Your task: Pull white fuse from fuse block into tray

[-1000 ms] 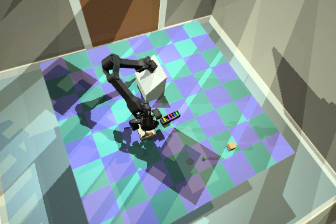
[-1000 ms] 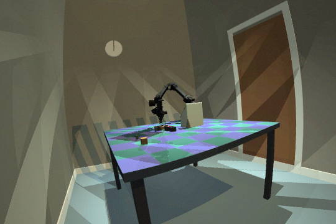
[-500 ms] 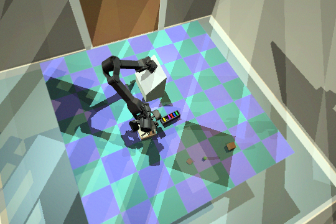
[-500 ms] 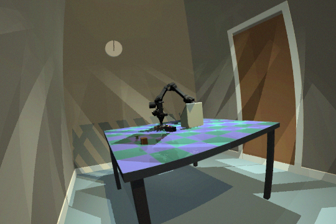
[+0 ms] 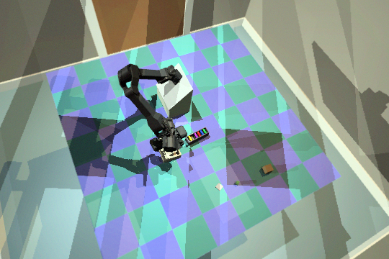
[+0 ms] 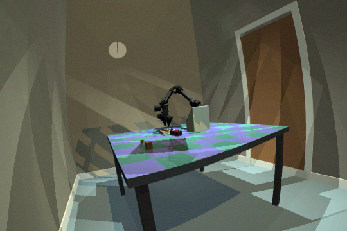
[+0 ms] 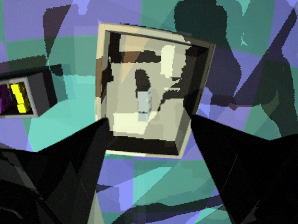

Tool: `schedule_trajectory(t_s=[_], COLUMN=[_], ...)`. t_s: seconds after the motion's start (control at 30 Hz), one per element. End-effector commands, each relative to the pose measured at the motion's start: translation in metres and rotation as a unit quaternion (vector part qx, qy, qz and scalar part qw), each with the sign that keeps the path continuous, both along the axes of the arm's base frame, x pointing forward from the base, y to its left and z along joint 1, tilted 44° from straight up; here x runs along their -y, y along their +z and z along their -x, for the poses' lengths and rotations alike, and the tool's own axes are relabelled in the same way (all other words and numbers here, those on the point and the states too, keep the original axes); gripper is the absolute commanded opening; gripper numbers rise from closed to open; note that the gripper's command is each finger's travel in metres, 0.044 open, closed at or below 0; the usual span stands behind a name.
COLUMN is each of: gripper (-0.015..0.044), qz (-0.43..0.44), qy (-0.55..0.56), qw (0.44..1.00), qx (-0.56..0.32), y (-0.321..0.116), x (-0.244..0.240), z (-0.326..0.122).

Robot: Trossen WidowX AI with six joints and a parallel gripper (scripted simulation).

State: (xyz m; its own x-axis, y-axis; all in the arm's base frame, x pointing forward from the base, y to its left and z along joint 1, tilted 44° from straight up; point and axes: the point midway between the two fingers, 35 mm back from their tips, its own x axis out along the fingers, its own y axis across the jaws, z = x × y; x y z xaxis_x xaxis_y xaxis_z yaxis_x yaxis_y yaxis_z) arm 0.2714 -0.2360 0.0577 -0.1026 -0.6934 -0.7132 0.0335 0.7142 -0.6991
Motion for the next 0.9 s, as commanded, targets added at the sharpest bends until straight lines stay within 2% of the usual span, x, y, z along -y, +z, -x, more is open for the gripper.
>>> schedule_trajectory(t_s=[0.0, 0.87], gripper=[0.033, 0.033], qz=[0.0, -0.002], qy=[0.004, 0.007], qw=[1.0, 1.0], qx=[0.002, 0.002], y=[0.0206, 0.0216], x=[-0.0205, -0.0236], z=[-0.0044, -0.0047])
